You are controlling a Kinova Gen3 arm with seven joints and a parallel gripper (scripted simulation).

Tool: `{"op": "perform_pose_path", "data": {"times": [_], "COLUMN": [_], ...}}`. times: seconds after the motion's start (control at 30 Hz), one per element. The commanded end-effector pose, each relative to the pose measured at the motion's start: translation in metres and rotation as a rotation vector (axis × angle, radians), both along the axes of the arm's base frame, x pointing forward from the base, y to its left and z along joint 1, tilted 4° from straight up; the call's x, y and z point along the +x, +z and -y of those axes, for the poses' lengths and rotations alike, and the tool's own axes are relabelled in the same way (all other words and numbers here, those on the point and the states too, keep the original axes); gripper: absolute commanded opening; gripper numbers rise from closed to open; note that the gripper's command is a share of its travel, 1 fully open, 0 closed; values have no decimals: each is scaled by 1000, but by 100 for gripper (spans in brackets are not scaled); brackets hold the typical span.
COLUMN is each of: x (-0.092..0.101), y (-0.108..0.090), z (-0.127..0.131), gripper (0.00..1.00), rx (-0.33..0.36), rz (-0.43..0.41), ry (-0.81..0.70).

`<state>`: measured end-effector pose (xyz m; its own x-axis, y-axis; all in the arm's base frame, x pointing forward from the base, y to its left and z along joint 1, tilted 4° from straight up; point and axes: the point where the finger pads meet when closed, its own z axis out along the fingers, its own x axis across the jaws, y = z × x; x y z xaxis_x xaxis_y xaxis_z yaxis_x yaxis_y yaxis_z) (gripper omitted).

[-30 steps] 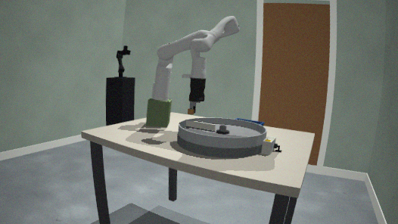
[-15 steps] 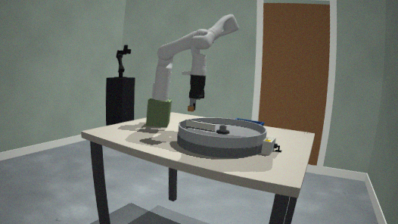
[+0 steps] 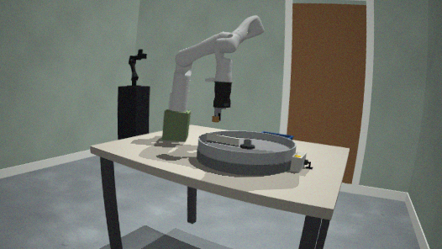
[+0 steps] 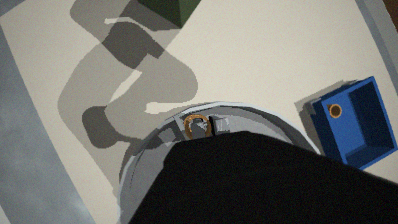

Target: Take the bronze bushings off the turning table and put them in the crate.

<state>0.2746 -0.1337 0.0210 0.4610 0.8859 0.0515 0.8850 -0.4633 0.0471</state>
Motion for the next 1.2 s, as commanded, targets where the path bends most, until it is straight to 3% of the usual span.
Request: {"op": "perform_pose_path", "data": {"times": [0.0,0.03,0.43,0.6,1.0,1.17], "x": [24,32,32,73,73,114], "y": [2,3,3,6,6,10], "z": [-21,-28,-28,-63,-63,-97], "gripper": [0,0,0,0,0,0], "rx": [-3,-3,-3,-3,-3,-2], "rz": [4,4,4,4,4,4], "ry": [39,39,39,37,37,36]}}
